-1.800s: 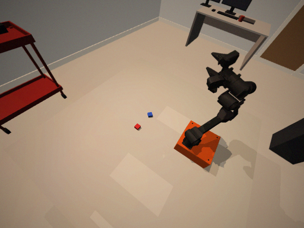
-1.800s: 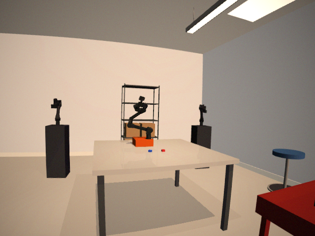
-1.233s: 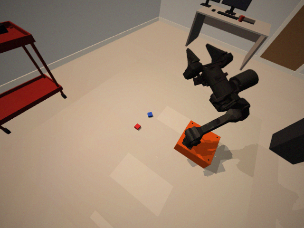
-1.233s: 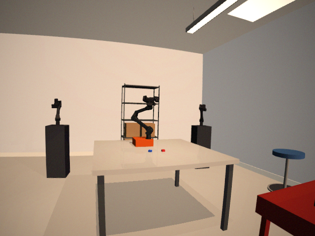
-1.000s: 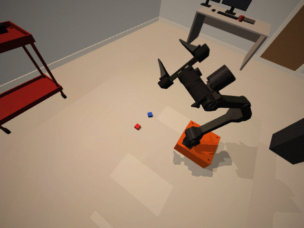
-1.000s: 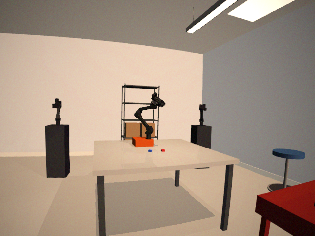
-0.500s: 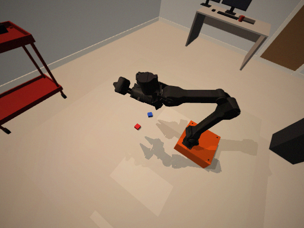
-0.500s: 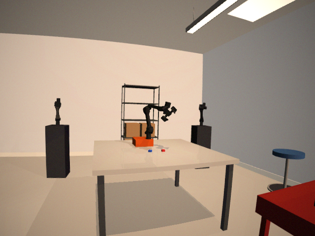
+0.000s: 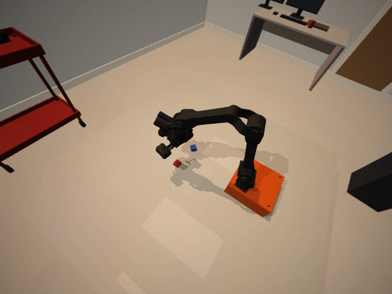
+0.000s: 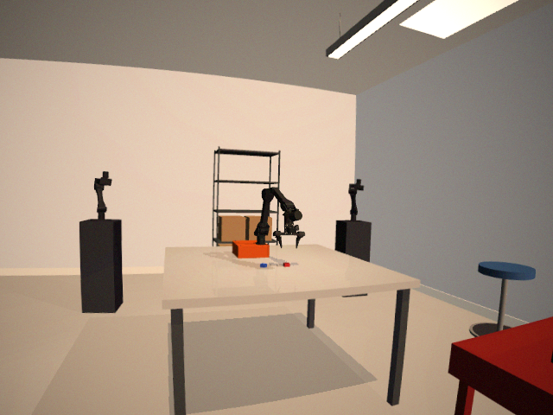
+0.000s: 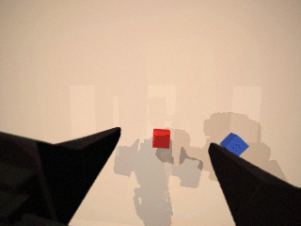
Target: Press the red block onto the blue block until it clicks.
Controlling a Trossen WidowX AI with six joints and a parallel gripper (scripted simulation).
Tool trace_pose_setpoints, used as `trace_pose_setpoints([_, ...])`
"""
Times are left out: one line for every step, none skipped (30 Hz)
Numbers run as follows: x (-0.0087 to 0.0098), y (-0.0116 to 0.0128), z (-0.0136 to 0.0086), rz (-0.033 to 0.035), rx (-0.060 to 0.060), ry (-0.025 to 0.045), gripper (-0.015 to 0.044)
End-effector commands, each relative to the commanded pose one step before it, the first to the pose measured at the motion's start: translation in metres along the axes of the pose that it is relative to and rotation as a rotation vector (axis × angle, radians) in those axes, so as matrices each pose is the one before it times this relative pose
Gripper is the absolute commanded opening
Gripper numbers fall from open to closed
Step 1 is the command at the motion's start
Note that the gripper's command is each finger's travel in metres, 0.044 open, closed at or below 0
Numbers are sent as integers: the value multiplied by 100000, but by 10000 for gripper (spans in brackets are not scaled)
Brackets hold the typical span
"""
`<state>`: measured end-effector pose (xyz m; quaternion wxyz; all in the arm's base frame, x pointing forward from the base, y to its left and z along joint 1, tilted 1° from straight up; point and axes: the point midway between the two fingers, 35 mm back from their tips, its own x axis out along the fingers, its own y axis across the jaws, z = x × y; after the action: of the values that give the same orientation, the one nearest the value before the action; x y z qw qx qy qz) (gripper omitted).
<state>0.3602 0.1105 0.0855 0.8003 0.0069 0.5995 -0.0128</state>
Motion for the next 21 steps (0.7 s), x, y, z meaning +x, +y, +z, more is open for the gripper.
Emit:
trace_pose_setpoints([2414, -1103, -2777, 2142, -9154, 21394, 440])
trace_pose_setpoints([138, -44, -132, 187, -415, 1114, 440])
trace_pose_setpoints([0, 0, 0, 0, 0, 0, 440])
trace_pose_setpoints([0, 0, 0, 0, 0, 0, 440])
trace_pose_setpoints([0, 0, 0, 0, 0, 0, 440])
trace_pose_setpoints([0, 0, 0, 0, 0, 0, 440])
trace_pose_setpoints([0, 0, 0, 0, 0, 0, 440])
trace_pose_setpoints([282, 33, 6, -1, -28, -12, 440])
trace_pose_setpoints([844, 96, 1, -2, -71, -30, 440])
trace_pose_setpoints([1269, 141, -51, 15, 26, 23, 440])
trace_pose_setpoints([842, 89, -66, 14, 56, 36, 440])
trace_pose_setpoints([279, 28, -27, 5, 19, 13, 440])
trace_pose_setpoints([0, 0, 0, 0, 0, 0, 440])
trace_pose_setpoints([0, 0, 0, 0, 0, 0, 440])
trace_pose_setpoints([0, 0, 0, 0, 0, 0, 440])
trace_pose_setpoints([189, 15, -1, 1, 0, 1, 440])
trace_pose_setpoints([566, 43, -11, 3, 0, 4, 440])
trace_pose_setpoints([564, 41, -21, 3, 0, 5, 440])
trace_pose_setpoints([187, 13, -9, 1, 0, 2, 440])
trace_pose_setpoints([0, 0, 0, 0, 0, 0, 440])
trace_pose_setpoints([26, 1, 1, 0, 0, 0, 440])
